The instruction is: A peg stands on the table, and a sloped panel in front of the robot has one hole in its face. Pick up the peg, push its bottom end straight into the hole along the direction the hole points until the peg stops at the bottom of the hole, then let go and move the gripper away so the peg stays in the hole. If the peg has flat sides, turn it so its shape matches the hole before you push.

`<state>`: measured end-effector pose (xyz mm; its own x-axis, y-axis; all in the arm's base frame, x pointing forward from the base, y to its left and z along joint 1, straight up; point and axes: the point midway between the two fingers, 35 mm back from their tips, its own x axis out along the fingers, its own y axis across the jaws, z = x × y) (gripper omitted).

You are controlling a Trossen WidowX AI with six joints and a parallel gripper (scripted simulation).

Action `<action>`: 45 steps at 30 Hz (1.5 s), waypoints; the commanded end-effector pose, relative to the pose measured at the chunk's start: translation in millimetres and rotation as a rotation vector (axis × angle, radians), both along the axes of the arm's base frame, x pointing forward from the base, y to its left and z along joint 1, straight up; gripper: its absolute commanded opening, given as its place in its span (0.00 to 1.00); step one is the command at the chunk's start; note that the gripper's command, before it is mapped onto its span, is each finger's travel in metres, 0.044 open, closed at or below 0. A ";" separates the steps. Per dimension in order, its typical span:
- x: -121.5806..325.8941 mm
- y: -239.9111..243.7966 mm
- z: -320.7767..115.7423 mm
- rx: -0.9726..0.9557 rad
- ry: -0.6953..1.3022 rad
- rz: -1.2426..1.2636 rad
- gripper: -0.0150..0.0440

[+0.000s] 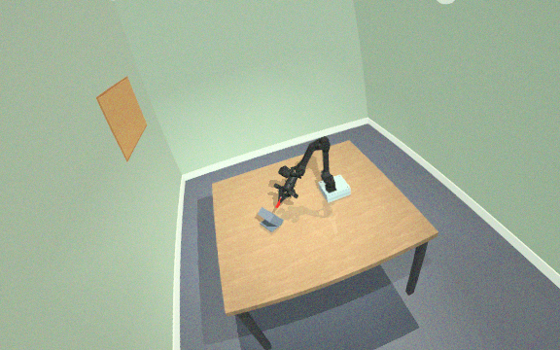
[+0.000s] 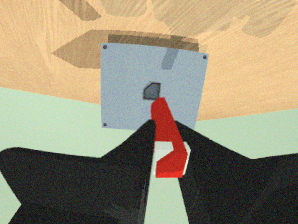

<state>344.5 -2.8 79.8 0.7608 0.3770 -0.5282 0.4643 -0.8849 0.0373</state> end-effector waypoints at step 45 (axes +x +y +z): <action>24.7 12.3 -24.5 0.032 -0.009 -0.025 0.25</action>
<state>369.9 9.4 55.3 0.7756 0.3739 -0.5085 0.4413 -0.8973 0.0133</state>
